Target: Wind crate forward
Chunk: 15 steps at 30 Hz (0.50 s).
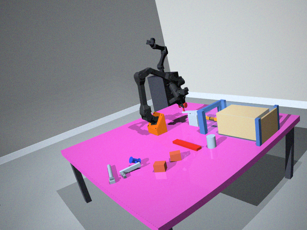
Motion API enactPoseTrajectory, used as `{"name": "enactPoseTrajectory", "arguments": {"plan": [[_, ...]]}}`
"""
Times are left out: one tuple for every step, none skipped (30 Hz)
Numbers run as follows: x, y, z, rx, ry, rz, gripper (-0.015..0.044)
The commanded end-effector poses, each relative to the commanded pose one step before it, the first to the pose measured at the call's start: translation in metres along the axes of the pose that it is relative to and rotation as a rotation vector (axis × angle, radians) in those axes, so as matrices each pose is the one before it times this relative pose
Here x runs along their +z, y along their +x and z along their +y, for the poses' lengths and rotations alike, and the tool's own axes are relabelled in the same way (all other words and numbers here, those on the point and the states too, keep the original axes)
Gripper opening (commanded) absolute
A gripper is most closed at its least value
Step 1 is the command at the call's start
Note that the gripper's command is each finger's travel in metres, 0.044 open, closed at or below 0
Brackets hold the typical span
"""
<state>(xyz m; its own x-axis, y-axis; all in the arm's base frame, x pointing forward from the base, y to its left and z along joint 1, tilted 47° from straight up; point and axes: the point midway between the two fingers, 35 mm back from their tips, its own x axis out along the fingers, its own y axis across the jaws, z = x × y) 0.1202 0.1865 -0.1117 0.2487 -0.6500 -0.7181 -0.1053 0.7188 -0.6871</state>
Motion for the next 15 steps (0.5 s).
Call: {"name": "enactPoseTrajectory", "arguments": {"plan": [[-0.00126,0.00239,-0.00013,-0.00569,0.0016,0.00007,0.0],[0.0,0.0,0.0,0.0,0.0,0.0,0.0],[0.0,0.0,0.0,0.0,0.0,0.0,0.0],[0.0,0.0,0.0,0.0,0.0,0.0,0.0],[0.0,0.0,0.0,0.0,0.0,0.0,0.0],[0.0,0.0,0.0,0.0,0.0,0.0,0.0],[0.00014,0.00008,-0.00108,-0.00008,0.0,0.00001,0.0],[0.00014,0.00009,-0.00108,-0.00008,0.0,0.00001,0.0],[0.0,0.0,0.0,0.0,0.0,0.0,0.0],[0.0,0.0,0.0,0.0,0.0,0.0,0.0],[0.00016,0.00008,-0.00101,-0.00007,0.0,-0.00001,0.0],[0.00016,0.00008,-0.00101,-0.00007,0.0,0.0,0.0],[0.0,0.0,0.0,0.0,0.0,0.0,0.0],[0.0,0.0,0.0,0.0,0.0,0.0,0.0],[0.00024,0.00012,-0.00133,-0.0001,0.0,-0.00001,0.0]]}}
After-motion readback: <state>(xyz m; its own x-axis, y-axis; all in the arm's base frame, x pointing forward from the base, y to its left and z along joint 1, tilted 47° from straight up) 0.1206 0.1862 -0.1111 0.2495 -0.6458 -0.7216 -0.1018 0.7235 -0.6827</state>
